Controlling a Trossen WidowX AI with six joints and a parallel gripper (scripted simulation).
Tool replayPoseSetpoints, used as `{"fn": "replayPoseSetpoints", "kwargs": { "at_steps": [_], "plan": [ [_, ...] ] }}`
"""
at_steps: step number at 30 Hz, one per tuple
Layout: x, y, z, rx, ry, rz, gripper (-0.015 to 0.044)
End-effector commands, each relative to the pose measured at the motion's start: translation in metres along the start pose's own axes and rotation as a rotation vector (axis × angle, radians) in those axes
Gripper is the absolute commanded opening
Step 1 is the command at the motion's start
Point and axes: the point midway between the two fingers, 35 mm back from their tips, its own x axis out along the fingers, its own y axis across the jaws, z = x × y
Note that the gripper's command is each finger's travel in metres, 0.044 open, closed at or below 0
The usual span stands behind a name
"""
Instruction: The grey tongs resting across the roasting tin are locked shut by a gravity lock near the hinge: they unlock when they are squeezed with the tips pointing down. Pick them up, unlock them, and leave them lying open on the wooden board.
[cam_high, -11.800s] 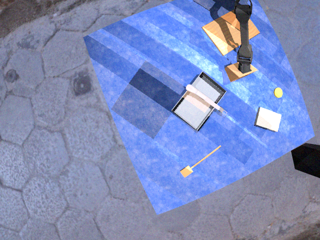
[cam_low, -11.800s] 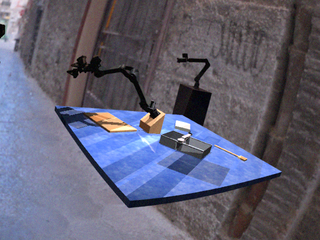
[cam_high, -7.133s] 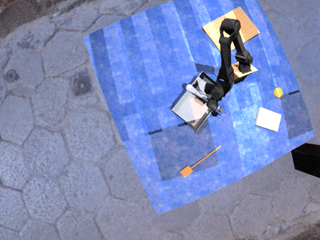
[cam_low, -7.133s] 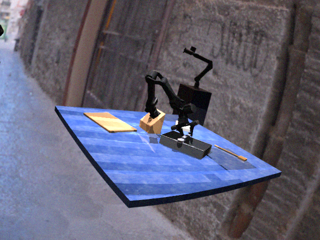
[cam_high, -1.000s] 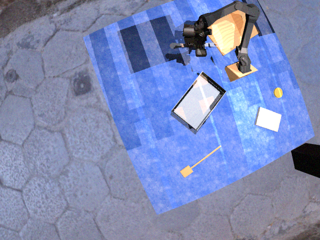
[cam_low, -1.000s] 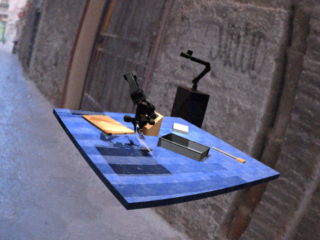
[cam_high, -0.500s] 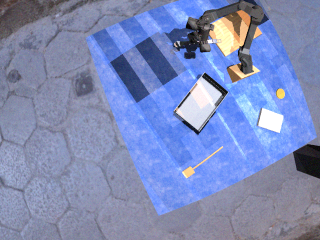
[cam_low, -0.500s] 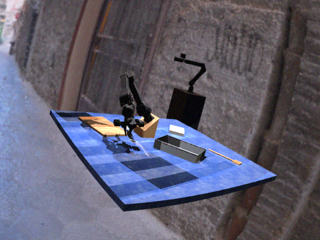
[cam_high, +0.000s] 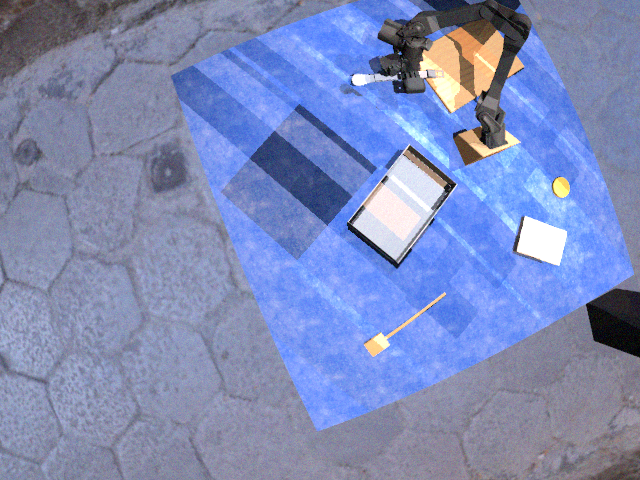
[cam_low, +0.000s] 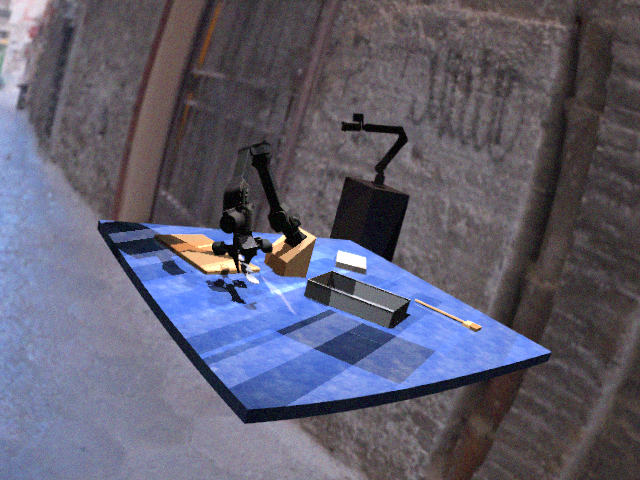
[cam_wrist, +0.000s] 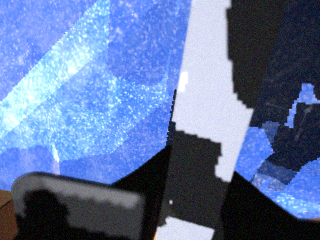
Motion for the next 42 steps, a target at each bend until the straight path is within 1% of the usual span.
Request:
{"fn": "replayPoseSetpoints", "kwargs": {
  "at_steps": [1,10,15,28,42],
  "plan": [
    [-0.004,-0.008,-0.001,-0.020,-0.031,0.005,-0.0150],
    [-0.006,-0.033,-0.019,-0.057,-0.050,-0.010,-0.0150],
    [-0.011,-0.051,-0.029,-0.058,-0.060,-0.048,-0.0150],
    [-0.014,-0.060,-0.038,-0.093,-0.082,-0.047,-0.0150],
    [-0.019,-0.077,-0.062,-0.152,-0.092,-0.071,-0.0150]
  ]
}}
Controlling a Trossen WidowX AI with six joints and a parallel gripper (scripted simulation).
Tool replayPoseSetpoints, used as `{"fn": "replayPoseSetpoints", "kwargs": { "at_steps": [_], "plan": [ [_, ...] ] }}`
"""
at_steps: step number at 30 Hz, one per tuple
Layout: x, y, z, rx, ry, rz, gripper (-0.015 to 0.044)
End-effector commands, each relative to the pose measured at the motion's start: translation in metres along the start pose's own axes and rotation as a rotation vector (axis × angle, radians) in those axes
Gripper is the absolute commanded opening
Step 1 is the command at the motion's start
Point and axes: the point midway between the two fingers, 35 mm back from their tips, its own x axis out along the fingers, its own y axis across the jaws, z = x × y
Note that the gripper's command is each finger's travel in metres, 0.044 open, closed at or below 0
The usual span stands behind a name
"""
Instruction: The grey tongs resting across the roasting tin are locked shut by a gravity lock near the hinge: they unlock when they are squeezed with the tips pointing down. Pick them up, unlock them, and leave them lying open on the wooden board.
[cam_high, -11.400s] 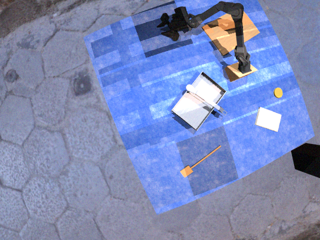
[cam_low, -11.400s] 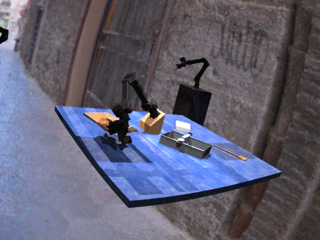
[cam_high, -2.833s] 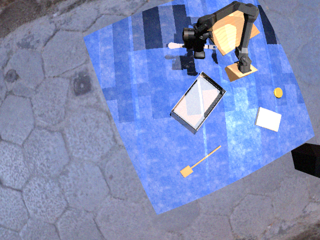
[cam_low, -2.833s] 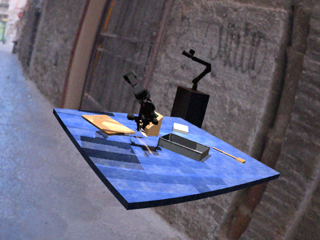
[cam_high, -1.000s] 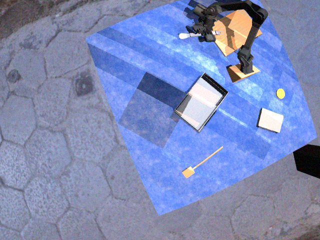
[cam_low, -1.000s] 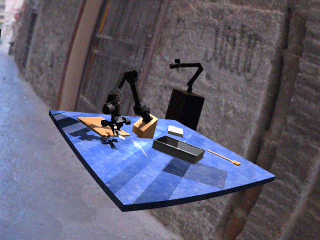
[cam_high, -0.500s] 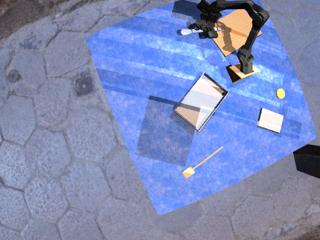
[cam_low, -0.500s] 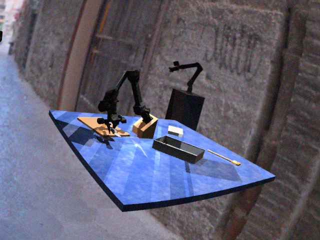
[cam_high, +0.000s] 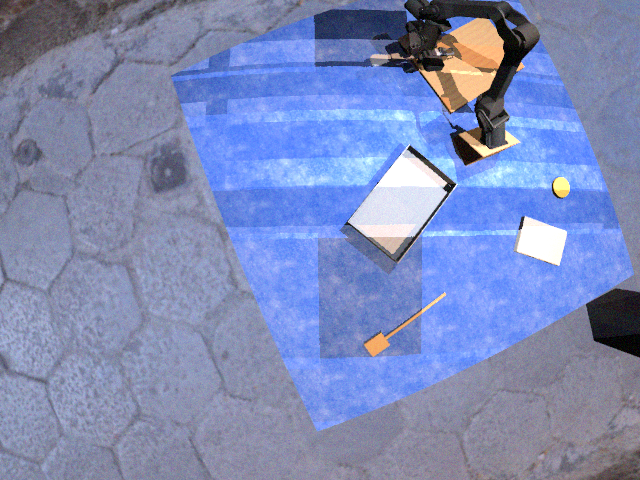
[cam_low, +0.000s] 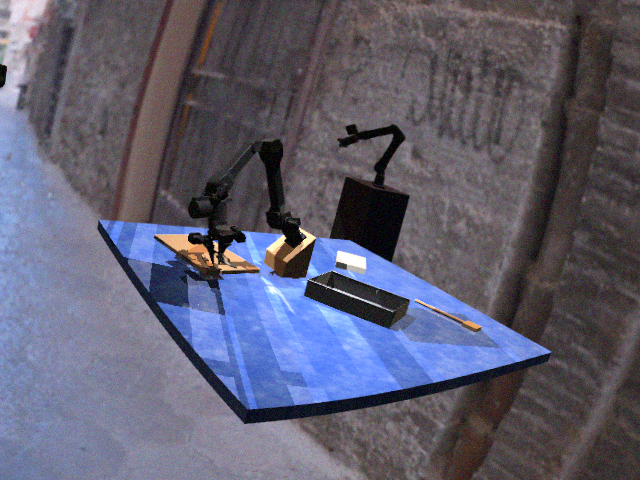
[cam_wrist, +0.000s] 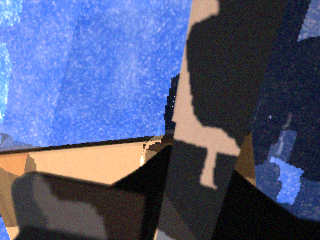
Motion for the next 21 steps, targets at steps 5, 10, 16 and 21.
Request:
{"fn": "replayPoseSetpoints", "kwargs": {
  "at_steps": [5,10,16,21],
  "plan": [
    [-0.006,-0.008,-0.013,-0.037,-0.003,-0.020,-0.0150],
    [-0.007,-0.012,-0.030,-0.045,0.012,-0.024,-0.0150],
    [-0.009,-0.015,-0.050,-0.072,0.020,-0.026,-0.0150],
    [-0.010,-0.015,-0.066,-0.099,0.028,-0.024,-0.0150]
  ]
}}
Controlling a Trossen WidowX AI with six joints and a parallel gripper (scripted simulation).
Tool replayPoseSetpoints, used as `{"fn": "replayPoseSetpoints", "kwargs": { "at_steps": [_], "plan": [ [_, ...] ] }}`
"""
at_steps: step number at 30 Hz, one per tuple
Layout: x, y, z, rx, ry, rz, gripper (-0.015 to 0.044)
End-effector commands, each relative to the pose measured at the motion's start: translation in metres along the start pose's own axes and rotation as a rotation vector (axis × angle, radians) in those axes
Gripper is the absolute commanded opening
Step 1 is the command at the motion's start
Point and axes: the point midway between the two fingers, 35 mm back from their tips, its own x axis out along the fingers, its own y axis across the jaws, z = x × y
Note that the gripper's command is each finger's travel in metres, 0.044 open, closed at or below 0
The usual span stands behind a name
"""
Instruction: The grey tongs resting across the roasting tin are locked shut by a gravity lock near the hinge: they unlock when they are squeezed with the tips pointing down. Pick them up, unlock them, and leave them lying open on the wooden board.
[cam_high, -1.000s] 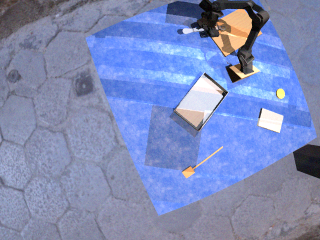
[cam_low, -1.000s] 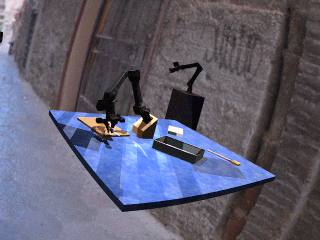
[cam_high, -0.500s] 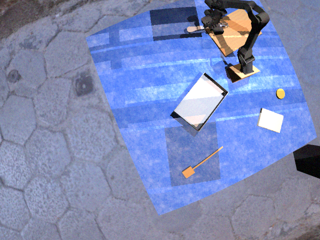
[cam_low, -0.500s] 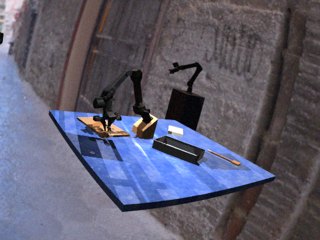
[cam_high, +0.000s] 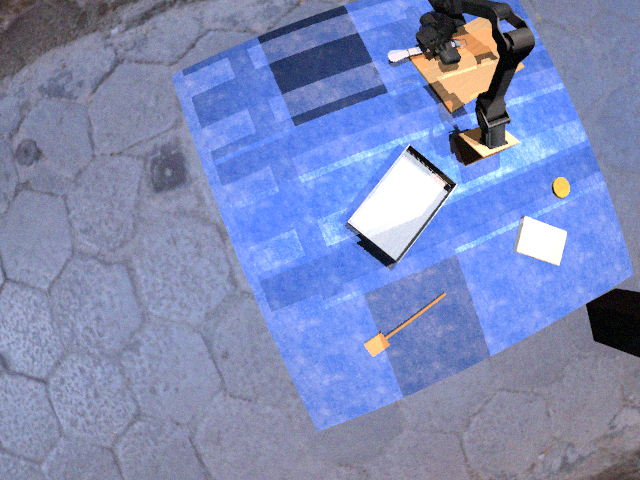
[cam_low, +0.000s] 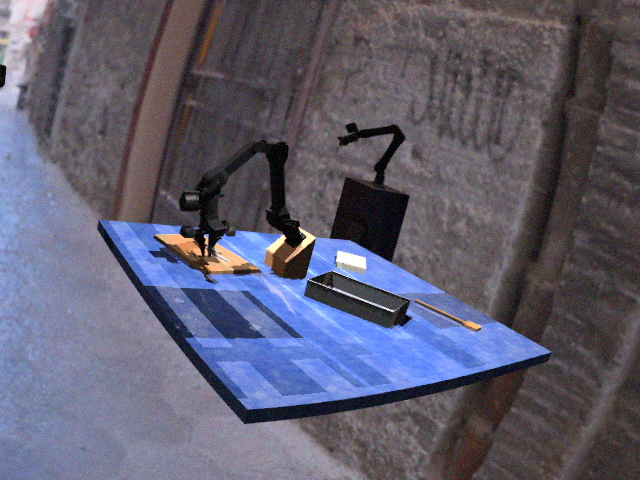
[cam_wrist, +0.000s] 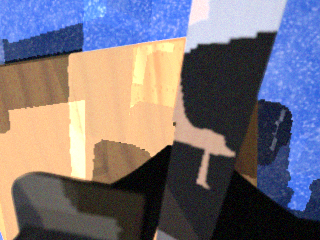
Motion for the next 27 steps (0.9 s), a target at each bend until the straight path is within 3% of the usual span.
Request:
{"fn": "replayPoseSetpoints", "kwargs": {
  "at_steps": [1,27],
  "plan": [
    [-0.002,0.001,-0.011,-0.022,0.000,0.001,-0.0150],
    [-0.019,0.018,-0.096,-0.154,0.044,-0.019,-0.0150]
  ]
}}
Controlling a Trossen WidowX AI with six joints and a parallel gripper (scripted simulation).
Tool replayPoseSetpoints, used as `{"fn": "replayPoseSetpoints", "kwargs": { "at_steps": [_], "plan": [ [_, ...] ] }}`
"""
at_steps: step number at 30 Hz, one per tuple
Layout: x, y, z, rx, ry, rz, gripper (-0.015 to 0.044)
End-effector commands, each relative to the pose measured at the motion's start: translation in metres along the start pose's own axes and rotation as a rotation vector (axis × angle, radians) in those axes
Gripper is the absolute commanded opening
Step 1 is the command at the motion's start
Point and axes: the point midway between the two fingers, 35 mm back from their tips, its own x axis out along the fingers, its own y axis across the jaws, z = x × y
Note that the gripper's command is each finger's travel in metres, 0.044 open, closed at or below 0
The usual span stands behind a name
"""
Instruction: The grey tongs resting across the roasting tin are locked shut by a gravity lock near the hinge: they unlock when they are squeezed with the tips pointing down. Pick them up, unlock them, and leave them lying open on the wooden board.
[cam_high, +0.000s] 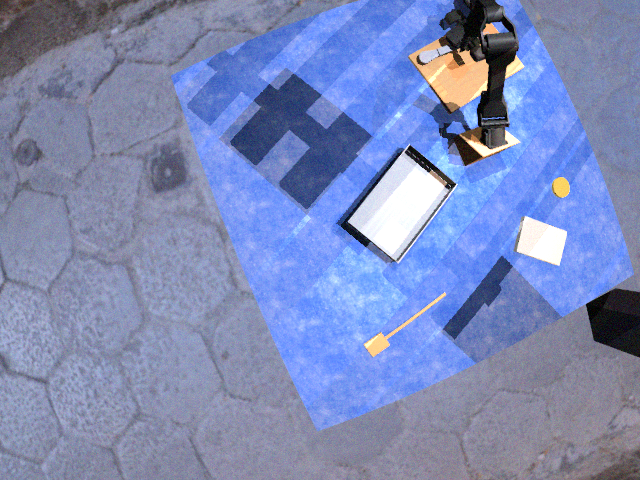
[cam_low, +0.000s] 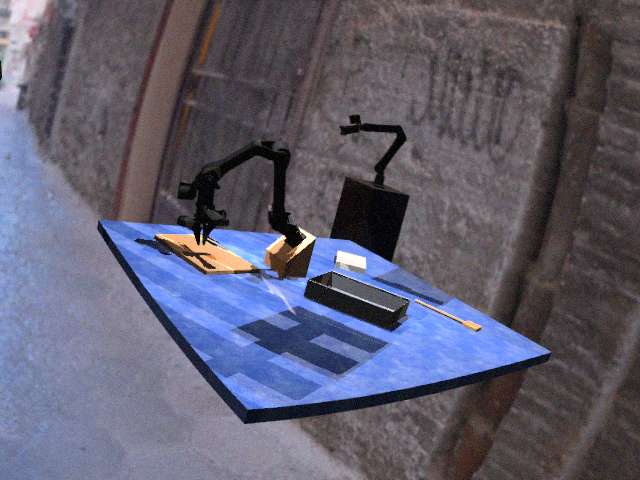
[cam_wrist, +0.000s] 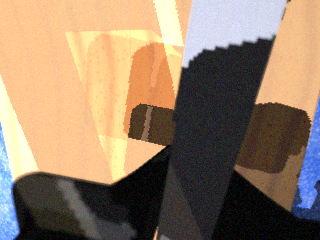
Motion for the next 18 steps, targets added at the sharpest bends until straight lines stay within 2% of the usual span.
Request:
{"fn": "replayPoseSetpoints", "kwargs": {
  "at_steps": [1,18],
  "plan": [
    [-0.003,0.005,-0.009,-0.019,0.002,-0.006,-0.0150],
    [-0.024,0.031,-0.055,-0.103,0.055,-0.052,-0.0150]
  ]
}}
